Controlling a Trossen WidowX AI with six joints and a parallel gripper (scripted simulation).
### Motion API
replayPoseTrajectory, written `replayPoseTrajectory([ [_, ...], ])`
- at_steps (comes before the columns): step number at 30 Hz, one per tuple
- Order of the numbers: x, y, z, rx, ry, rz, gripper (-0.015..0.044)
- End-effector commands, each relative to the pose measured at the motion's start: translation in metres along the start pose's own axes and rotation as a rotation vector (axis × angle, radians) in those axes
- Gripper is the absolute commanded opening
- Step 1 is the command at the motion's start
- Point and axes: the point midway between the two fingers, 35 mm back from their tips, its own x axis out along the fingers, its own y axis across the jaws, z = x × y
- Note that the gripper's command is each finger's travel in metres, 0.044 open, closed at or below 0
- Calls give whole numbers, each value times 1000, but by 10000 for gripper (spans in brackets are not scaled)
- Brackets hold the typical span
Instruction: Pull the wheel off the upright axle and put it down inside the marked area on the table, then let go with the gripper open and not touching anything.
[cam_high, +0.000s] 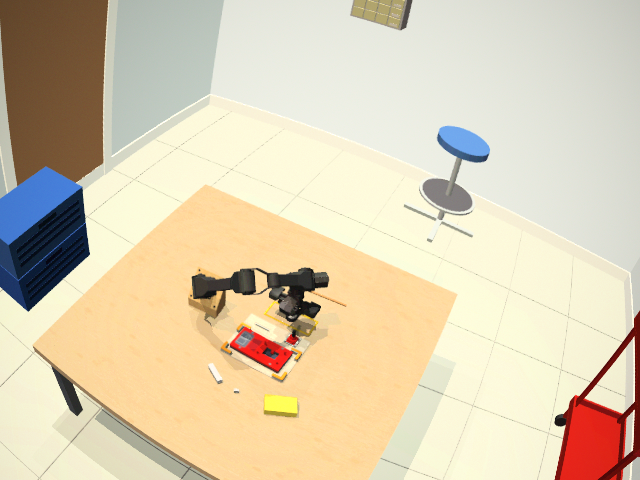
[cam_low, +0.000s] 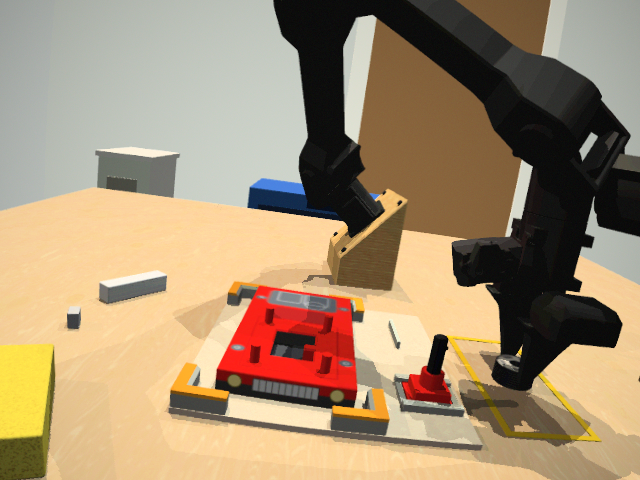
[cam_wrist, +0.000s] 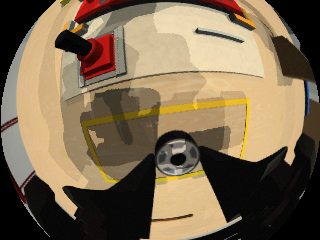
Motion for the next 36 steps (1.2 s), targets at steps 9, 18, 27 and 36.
replayPoseTrajectory([
  [9, -35, 1, -1, -3, 2, 1, 300],
  [18, -69, -19, 4, -13, 7, 11, 379],
  [27, -106, -82, 33, -10, 1, -1, 440],
  [36, -106, -82, 33, -10, 1, -1, 440],
])
